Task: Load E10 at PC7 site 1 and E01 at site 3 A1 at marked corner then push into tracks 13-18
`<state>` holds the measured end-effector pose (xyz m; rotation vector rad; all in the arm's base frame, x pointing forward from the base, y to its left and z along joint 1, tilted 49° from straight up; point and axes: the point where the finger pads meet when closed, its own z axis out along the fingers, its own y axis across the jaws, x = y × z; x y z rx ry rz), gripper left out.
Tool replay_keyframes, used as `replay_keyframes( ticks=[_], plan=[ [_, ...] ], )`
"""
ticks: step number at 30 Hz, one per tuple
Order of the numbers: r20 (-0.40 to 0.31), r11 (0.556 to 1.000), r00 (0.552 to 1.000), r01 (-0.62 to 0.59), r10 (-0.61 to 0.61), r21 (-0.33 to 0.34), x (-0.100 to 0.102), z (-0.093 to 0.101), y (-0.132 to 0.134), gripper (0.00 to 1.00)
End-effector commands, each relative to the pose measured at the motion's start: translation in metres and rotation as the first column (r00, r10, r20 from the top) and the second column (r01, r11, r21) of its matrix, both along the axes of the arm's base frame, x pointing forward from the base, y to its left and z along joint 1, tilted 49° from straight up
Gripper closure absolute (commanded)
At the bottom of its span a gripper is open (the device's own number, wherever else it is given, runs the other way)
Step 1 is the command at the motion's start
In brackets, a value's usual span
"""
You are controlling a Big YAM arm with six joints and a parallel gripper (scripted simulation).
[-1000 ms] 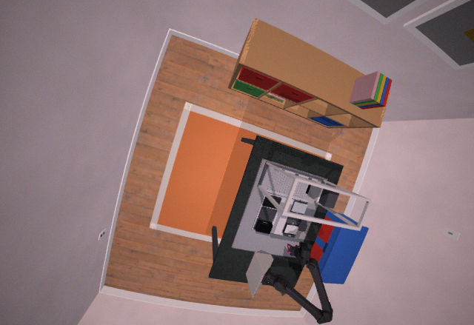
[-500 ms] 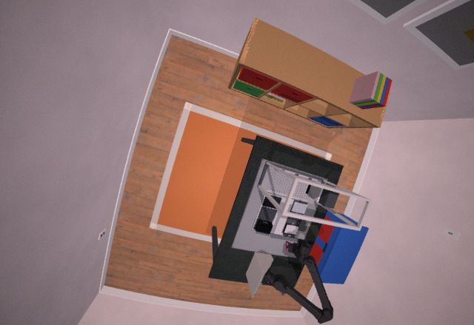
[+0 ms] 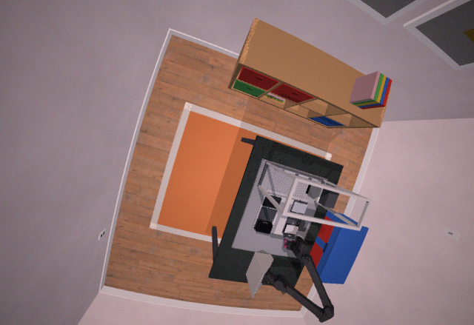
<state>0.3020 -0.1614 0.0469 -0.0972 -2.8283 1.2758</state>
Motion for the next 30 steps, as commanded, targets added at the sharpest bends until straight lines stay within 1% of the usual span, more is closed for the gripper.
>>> replay_keyframes(
  ticks=[1,2,3,7,8,10,14,17,22,25,30],
  plan=[
    [0.000,1.000,1.000,-0.012,0.012,-0.002,0.008,-0.002,-0.008,0.20],
    [0.006,1.000,1.000,-0.012,0.012,-0.003,0.011,0.000,-0.009,0.20],
    [0.016,1.000,1.000,-0.022,0.022,-0.003,0.012,0.004,-0.003,0.20],
    [0.016,1.000,1.000,-0.022,0.022,-0.003,0.012,0.004,-0.003,0.20],
    [0.006,1.000,1.000,-0.012,0.012,-0.003,0.009,-0.001,-0.009,0.20],
    [-0.008,1.000,1.000,-0.012,0.012,0.000,0.004,-0.006,-0.010,0.20],
    [-0.001,1.000,1.000,-0.012,0.012,-0.001,0.007,-0.007,-0.014,0.20],
    [-0.009,1.000,1.000,-0.013,0.013,0.001,0.003,-0.011,-0.015,0.20],
    [0.000,1.000,1.000,-0.013,0.013,0.000,0.007,-0.011,-0.018,0.20],
    [-0.008,1.000,1.000,-0.013,0.013,0.001,0.003,-0.015,-0.020,0.20],
    [0.000,1.000,1.000,-0.013,0.013,-0.001,0.006,-0.015,-0.023,0.20]
  ],
)
